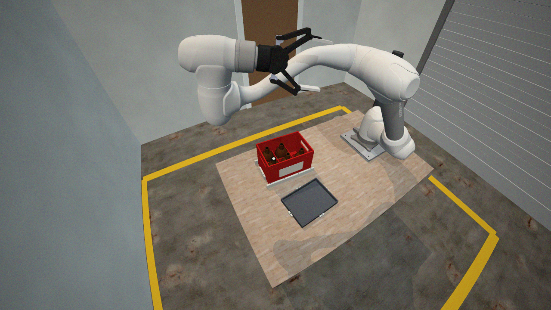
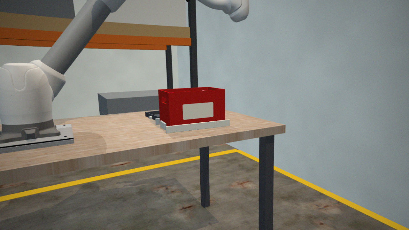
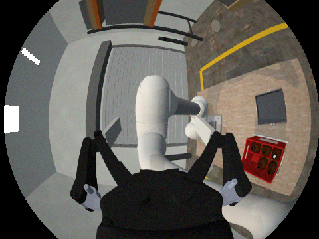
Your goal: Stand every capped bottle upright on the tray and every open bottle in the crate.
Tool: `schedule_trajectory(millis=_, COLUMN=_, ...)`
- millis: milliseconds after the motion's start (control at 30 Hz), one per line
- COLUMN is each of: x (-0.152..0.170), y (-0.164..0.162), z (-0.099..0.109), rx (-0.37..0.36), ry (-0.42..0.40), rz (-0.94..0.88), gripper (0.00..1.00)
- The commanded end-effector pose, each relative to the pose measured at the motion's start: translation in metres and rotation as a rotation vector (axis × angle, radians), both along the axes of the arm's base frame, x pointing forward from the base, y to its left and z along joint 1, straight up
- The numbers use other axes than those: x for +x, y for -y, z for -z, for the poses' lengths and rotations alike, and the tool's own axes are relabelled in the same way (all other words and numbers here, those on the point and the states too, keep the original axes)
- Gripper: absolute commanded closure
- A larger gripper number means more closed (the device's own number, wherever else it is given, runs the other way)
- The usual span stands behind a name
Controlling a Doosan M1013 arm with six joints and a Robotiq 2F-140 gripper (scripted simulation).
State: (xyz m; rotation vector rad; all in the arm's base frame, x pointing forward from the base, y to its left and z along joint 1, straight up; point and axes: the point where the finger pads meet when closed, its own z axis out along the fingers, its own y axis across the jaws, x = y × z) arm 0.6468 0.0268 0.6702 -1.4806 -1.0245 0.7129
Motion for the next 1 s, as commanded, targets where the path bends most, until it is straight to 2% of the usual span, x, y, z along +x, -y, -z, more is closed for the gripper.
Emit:
schedule_trajectory(millis=0, x=-0.001, y=0.007, z=0.007, rx=-0.014, ry=0.039, rz=-0.003, gripper=0.0)
schedule_trajectory(millis=333, x=-0.004, y=0.031, z=0.031, rx=-0.062, ry=0.157, rz=-0.017, gripper=0.0)
schedule_trajectory(millis=433, x=-0.003, y=0.031, z=0.029, rx=-0.058, ry=0.135, rz=-0.018, gripper=0.0)
schedule_trajectory(millis=900, x=-0.007, y=0.064, z=0.062, rx=-0.124, ry=0.301, rz=-0.037, gripper=0.0)
schedule_trajectory(millis=967, x=-0.007, y=0.064, z=0.062, rx=-0.124, ry=0.301, rz=-0.037, gripper=0.0)
